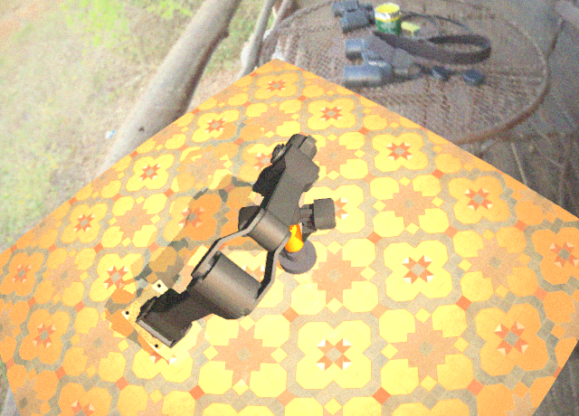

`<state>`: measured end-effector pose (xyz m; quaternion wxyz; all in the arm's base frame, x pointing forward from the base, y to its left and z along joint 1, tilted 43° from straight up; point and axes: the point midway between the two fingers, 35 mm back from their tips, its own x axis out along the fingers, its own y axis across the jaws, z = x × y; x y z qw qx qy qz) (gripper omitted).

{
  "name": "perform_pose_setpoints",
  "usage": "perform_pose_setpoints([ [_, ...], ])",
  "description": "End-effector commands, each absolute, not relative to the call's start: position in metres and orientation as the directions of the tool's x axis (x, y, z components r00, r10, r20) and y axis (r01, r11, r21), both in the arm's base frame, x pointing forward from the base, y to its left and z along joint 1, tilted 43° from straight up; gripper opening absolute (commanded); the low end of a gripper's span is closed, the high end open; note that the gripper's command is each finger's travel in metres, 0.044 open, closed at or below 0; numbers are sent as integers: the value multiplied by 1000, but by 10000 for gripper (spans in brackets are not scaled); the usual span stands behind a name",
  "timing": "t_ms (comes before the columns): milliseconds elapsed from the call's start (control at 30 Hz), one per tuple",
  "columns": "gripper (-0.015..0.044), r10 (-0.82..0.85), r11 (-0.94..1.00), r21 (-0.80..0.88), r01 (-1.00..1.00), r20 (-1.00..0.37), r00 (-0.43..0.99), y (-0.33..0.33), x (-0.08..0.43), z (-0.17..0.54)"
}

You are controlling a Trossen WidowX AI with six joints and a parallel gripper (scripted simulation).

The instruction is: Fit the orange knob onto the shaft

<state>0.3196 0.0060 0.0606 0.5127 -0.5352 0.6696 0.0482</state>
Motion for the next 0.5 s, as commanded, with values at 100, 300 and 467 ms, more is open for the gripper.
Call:
perform_pose_setpoints([
  [100,0,-669,426,-491,-760,-736,100,6,320,60],
  [300,0,-669,393,-465,-793,-736,100,5,320,60],
  [467,0,-669,405,-474,-782,-736,100,5,319,60],
])
